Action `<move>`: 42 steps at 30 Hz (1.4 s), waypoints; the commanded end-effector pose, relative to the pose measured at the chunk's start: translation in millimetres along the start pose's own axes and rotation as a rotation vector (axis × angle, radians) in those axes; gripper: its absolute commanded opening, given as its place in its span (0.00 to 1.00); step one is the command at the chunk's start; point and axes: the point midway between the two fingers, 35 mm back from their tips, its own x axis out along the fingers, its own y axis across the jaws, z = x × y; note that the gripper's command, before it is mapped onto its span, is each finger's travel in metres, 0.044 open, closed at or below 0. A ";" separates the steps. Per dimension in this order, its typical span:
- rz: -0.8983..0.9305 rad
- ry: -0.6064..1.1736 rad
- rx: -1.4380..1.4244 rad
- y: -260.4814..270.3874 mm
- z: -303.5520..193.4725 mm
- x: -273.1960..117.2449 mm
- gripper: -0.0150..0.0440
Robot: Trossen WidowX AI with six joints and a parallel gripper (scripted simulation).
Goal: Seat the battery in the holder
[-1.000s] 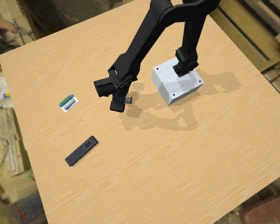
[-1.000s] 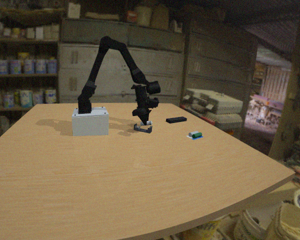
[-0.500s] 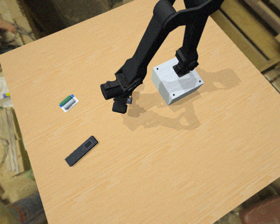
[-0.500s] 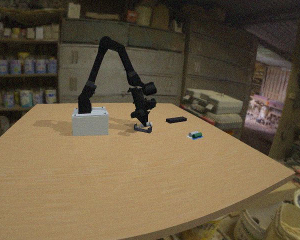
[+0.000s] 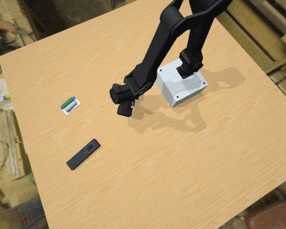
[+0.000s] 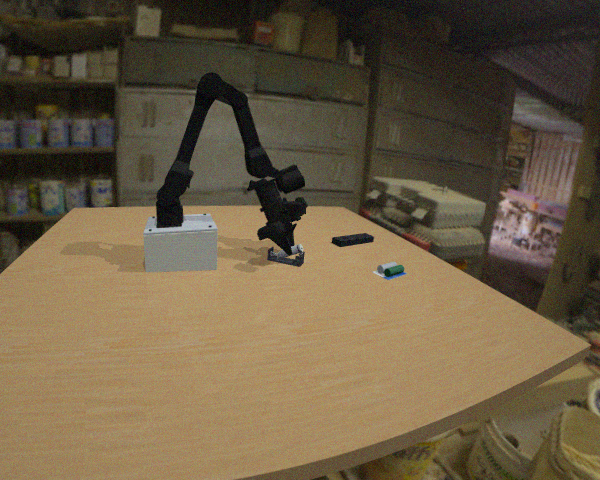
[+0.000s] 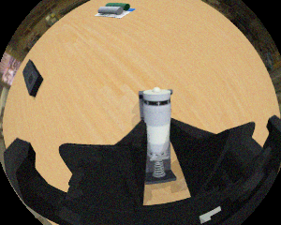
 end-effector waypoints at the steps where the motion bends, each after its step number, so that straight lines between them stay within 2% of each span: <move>1: -0.003 -0.025 0.005 -1.7 -2.7 0.0 0.38; 31: 0.004 -0.023 0.005 -2.2 -24.8 -7.6 0.38; 42: -0.003 0.040 -0.008 -1.1 -21.6 -2.9 0.38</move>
